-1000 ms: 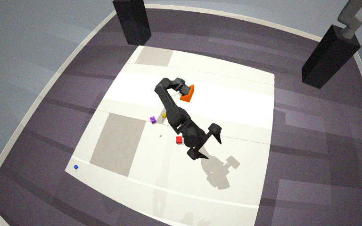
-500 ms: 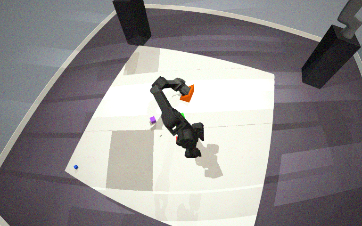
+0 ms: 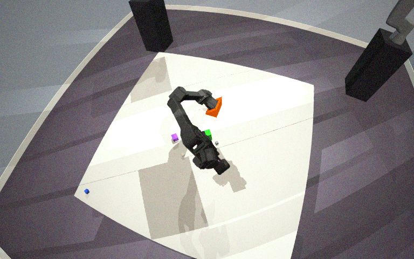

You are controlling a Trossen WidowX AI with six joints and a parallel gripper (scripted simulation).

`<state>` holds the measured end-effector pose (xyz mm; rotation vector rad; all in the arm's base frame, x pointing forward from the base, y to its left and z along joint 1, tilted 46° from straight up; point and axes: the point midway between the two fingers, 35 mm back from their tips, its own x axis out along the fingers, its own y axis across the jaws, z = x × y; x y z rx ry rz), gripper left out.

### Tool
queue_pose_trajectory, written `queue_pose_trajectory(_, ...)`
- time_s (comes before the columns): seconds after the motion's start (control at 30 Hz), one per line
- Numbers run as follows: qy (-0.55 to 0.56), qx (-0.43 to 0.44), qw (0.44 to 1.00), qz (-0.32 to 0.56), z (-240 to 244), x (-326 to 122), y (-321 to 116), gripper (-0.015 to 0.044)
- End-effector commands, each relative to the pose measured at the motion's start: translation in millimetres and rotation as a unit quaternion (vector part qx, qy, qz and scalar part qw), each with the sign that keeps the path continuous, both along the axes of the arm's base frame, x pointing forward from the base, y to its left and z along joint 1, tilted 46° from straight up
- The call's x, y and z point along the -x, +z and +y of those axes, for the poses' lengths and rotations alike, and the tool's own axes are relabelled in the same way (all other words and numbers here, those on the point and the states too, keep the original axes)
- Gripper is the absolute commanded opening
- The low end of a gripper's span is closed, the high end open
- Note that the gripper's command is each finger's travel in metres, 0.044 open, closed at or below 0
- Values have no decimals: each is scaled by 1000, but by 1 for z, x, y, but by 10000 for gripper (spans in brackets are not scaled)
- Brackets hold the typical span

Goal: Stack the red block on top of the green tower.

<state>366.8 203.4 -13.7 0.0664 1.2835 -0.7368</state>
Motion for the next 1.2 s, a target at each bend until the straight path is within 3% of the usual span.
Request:
queue_pose_trajectory(0.0, 86, 43, 994, 54, -20, 6, 7, 440)
queue_pose_trajectory(0.23, 227, 110, 953, 167, -52, 19, 17, 440)
queue_pose_trajectory(0.5, 359, 164, 871, 294, -83, 32, 29, 440)
queue_pose_trajectory(0.83, 362, 165, 868, 297, -86, 31, 27, 440)
queue_pose_trajectory(1.17, 362, 166, 868, 297, -119, 28, -7, 440)
